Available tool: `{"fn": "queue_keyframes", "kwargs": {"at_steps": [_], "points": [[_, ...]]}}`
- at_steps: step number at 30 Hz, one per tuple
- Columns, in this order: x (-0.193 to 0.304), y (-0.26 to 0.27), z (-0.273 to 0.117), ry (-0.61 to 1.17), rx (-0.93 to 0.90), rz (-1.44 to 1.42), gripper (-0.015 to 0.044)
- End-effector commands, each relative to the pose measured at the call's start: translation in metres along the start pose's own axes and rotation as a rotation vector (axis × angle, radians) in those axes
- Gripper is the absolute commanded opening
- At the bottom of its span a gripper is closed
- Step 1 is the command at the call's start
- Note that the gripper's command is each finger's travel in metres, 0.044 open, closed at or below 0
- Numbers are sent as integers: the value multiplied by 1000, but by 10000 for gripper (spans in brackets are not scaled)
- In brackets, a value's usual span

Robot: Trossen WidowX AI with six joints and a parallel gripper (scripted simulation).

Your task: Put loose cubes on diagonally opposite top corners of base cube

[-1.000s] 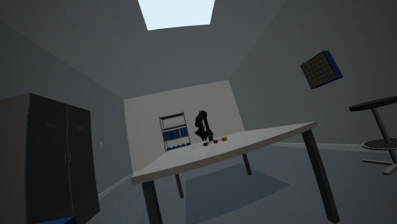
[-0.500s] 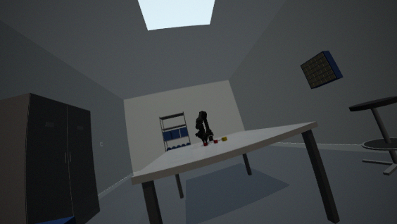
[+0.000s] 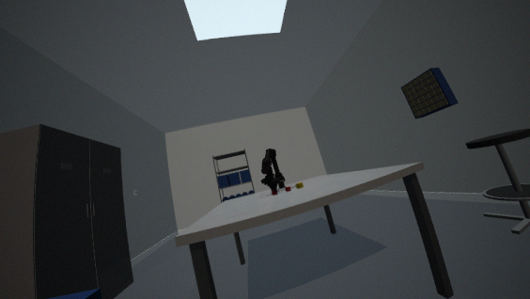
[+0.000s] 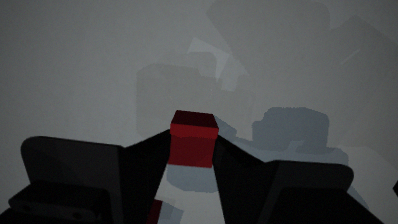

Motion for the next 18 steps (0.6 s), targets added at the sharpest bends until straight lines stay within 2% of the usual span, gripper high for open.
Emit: {"fn": "queue_keyframes", "kwargs": {"at_steps": [1, 18], "points": [[0, -1, 1, 4, 8, 4, 105], [-4, 4, -51, 4, 7, 4, 105]]}}
Point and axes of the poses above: the point midway between the two fingers, 35 mm back from their tips, its own z axis out along the fingers, its own y axis across the jaws, x = y × z, the point moved 4 cm from there along -z, back along the fingers, and after that the axes turned 5 degrees about -z, right-handed, at the moved point
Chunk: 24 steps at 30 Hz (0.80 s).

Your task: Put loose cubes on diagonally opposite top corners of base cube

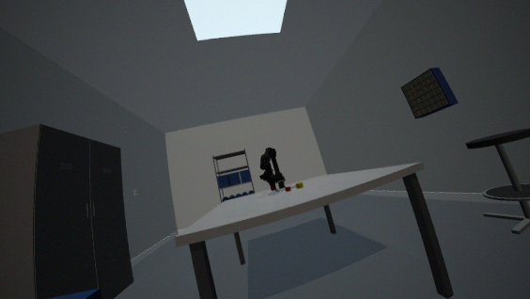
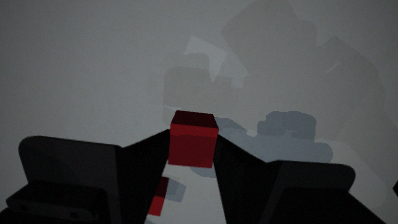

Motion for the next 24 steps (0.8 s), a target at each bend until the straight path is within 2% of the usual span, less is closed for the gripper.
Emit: {"fn": "queue_keyframes", "kwargs": {"at_steps": [1, 17, 24], "points": [[-1, 1, -18, -11, -6, 4, 105], [3, -2, -68, -11, -6, 4, 105], [5, -1, -70, -12, -6, -19, 105]]}}
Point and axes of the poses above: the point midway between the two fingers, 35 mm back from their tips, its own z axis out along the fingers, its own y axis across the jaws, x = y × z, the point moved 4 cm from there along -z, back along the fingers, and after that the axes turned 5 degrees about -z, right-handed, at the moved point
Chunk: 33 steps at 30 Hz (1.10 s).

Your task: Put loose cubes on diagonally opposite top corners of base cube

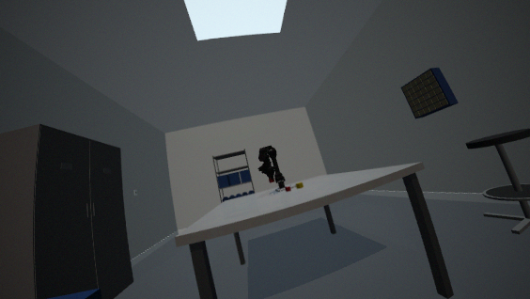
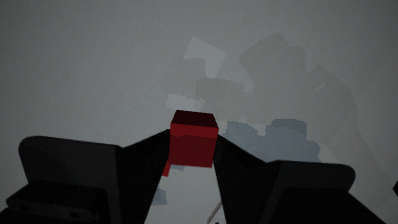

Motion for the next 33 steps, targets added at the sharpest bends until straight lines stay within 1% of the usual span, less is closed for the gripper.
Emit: {"fn": "queue_keyframes", "kwargs": {"at_steps": [1, 33], "points": [[2, 3, -4, -9, -3, -35, 105], [72, 67, 10, -28, -9, -995, 105]]}}
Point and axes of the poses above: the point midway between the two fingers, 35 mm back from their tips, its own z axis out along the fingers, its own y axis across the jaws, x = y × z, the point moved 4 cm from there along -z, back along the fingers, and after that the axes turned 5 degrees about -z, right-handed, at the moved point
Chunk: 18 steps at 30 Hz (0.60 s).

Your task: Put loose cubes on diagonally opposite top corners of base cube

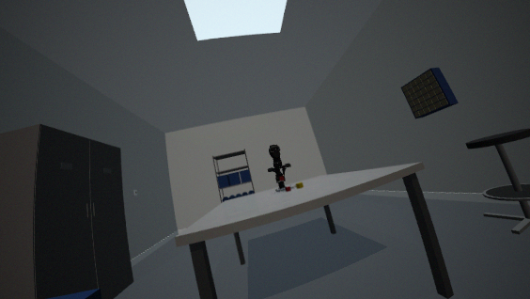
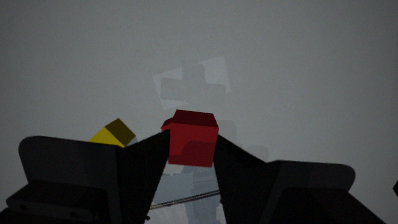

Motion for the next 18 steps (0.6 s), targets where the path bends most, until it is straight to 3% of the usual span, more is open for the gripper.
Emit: {"fn": "queue_keyframes", "kwargs": {"at_steps": [1, 18], "points": [[1, 13, 5, 10, 1, -138, 105], [11, 62, 12, 15, -14, -653, 105]]}}
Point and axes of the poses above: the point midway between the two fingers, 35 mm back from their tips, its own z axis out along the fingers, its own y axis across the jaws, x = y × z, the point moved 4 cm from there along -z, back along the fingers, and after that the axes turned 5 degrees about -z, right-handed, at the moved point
